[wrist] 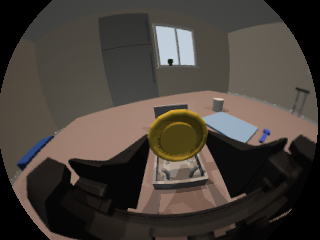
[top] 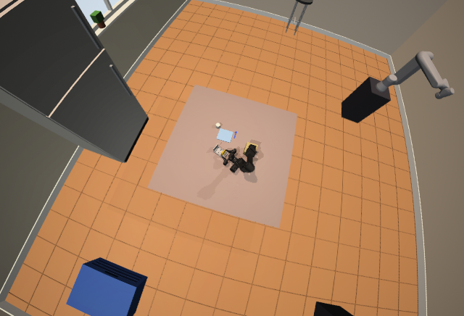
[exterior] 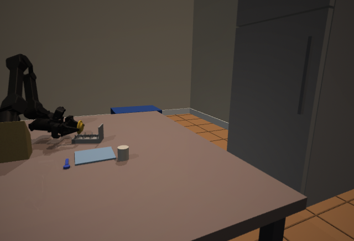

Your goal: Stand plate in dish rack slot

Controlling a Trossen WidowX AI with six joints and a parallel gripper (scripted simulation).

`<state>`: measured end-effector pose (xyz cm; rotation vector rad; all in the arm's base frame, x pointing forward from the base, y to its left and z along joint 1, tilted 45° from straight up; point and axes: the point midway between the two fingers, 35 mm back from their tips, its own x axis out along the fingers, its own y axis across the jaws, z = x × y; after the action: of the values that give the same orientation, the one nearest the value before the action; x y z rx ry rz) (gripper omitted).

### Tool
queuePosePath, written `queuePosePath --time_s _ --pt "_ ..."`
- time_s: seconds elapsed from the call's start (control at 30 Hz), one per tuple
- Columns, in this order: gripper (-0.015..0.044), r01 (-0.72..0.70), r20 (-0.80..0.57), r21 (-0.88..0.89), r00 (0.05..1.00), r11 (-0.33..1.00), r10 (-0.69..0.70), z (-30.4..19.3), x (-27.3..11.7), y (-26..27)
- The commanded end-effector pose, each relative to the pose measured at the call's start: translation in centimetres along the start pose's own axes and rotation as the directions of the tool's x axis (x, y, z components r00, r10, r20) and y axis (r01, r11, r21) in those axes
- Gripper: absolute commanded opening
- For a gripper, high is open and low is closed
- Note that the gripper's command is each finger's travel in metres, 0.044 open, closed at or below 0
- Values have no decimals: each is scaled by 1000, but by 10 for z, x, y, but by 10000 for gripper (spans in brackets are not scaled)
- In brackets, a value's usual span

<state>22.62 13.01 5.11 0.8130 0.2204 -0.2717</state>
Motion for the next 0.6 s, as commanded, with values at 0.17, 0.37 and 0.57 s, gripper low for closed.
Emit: queuePosePath --time_s 0.17,0.37,0.57 --pt "0 0 0 0 1000 1000 0 -19 5 -2" --pt "0 3 -8 -9 1000 1000 -3 -16 5 -3" --pt "0 4 -9 -11 1000 1000 -4 -16 4 -3"
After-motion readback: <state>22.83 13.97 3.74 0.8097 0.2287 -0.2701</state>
